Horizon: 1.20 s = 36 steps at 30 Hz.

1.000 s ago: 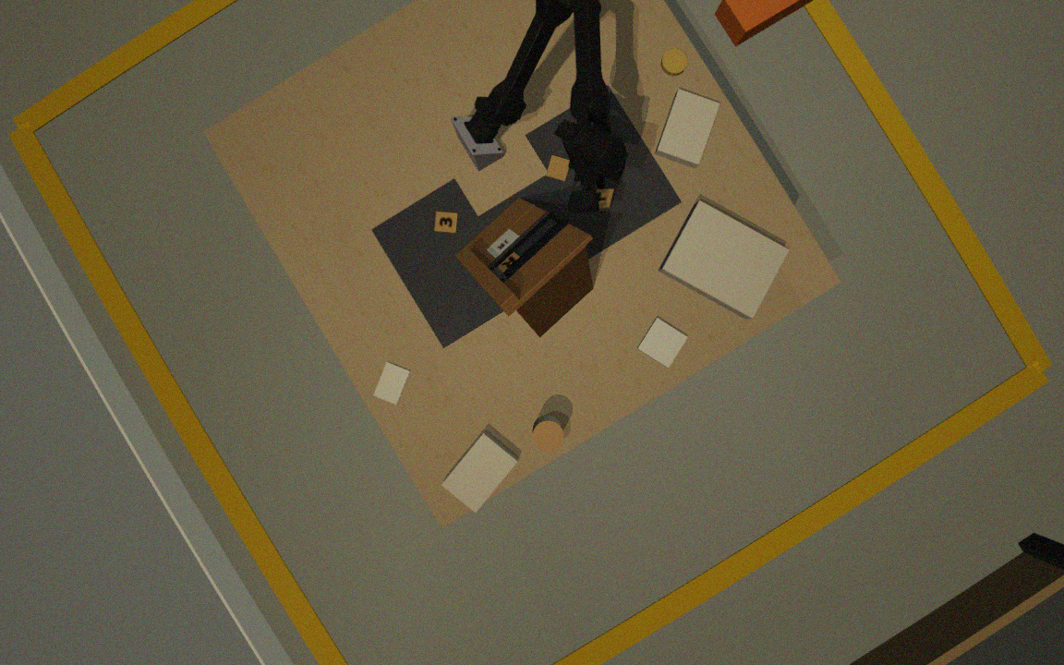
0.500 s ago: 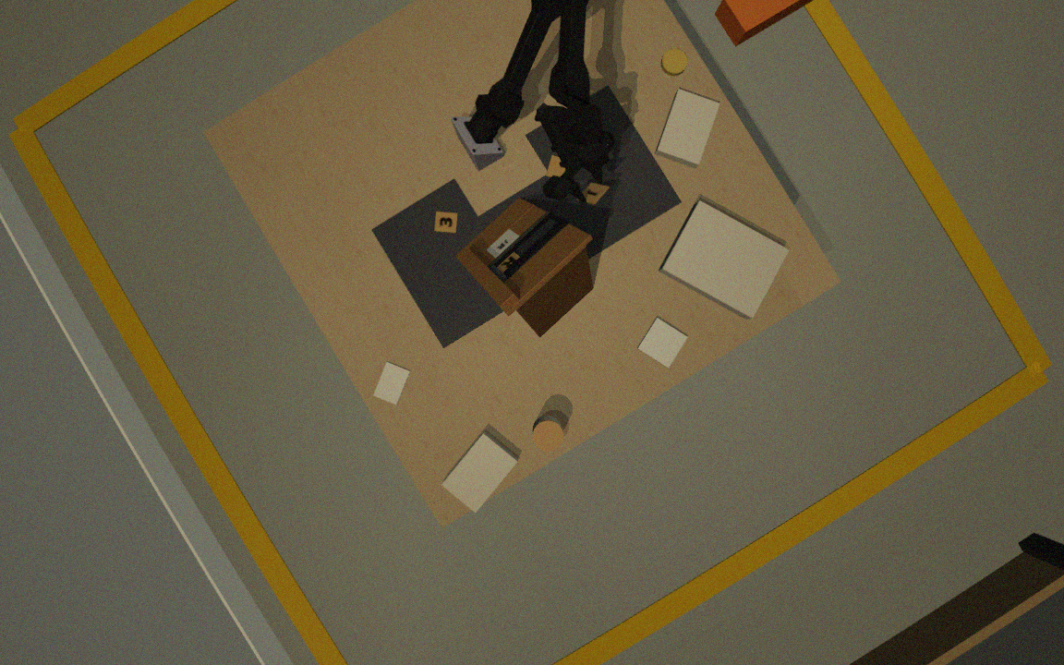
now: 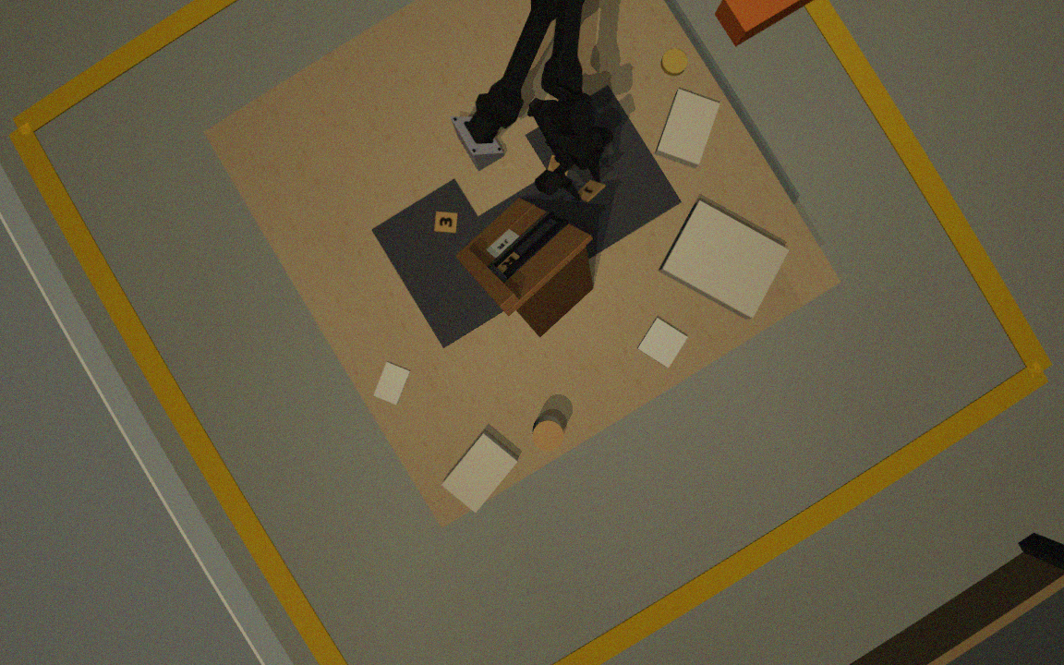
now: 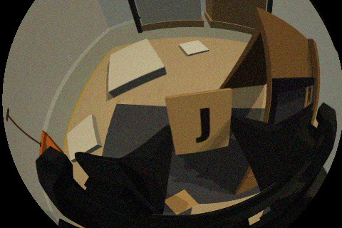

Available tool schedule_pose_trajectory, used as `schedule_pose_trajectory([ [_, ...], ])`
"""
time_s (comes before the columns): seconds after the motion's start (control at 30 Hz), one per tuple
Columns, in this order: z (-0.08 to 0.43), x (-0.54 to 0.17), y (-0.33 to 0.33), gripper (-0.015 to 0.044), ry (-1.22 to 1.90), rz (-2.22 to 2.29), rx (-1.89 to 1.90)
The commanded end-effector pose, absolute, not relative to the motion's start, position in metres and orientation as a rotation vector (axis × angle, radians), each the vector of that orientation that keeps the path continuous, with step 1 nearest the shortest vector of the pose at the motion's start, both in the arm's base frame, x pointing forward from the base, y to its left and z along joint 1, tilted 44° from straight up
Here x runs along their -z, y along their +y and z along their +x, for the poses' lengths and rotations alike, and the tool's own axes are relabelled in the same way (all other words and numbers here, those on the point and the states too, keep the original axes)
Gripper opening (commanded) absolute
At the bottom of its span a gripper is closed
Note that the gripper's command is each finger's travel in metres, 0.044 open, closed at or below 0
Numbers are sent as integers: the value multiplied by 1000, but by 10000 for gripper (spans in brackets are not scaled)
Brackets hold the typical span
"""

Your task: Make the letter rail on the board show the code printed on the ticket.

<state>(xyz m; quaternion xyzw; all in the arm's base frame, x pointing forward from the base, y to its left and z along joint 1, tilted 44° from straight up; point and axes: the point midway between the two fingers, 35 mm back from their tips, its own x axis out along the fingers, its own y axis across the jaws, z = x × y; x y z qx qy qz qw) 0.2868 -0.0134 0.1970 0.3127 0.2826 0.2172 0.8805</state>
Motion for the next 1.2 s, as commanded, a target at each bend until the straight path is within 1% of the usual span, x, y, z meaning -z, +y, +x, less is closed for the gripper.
schedule_pose_trajectory([
  [0.0,288,-196,-14,0,588,659,-454],
  [1.17,291,-184,-27,0,588,658,-454],
])
